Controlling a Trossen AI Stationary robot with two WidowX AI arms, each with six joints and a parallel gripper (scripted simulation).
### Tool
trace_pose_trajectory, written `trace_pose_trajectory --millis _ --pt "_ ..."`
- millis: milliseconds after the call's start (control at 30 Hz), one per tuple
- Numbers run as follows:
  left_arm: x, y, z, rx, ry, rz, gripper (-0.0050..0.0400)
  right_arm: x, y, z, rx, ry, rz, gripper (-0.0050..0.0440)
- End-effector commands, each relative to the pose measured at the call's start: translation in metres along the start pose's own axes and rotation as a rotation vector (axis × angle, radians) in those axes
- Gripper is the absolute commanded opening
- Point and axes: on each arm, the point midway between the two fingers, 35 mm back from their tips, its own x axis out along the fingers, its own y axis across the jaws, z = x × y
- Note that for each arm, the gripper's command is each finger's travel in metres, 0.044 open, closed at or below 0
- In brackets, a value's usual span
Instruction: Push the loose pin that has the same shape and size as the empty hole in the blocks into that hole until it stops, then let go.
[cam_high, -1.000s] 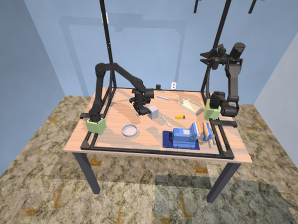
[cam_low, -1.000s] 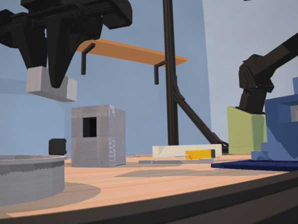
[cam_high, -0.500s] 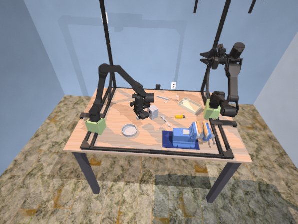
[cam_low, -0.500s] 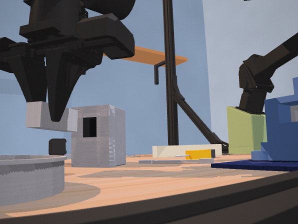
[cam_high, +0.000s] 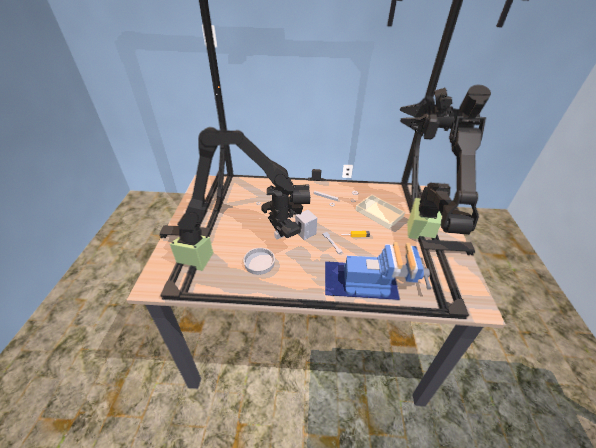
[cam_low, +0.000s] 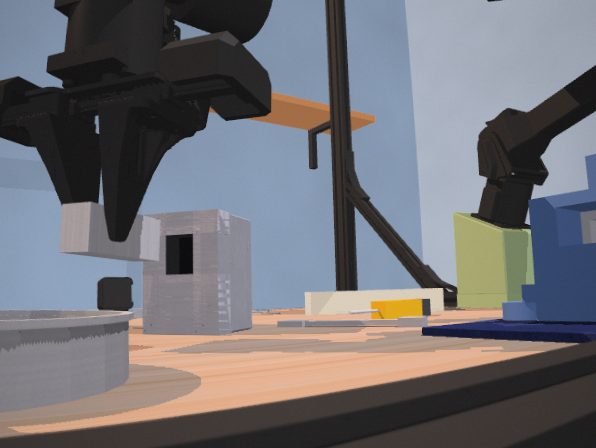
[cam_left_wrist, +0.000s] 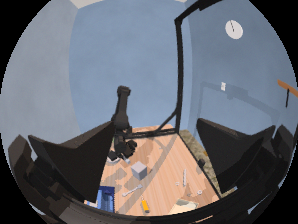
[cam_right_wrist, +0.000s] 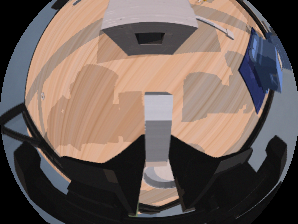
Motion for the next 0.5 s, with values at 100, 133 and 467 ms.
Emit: trace_pose_trajectory --millis 100,133,467 --pt "0.0 0.0 0.0 0.002 0.001 0.002 0.04 0.002 0.001 0.01 0.001 0.005 -0.001 0.0" --pt "0.0 0.0 0.0 0.002 0.001 0.002 0.04 0.002 0.001 0.011 0.001 0.004 -0.001 0.0" --pt "0.0 0.0 0.0 0.002 0.001 0.002 0.04 0.003 0.002 0.022 0.0 0.004 0.0 0.0"
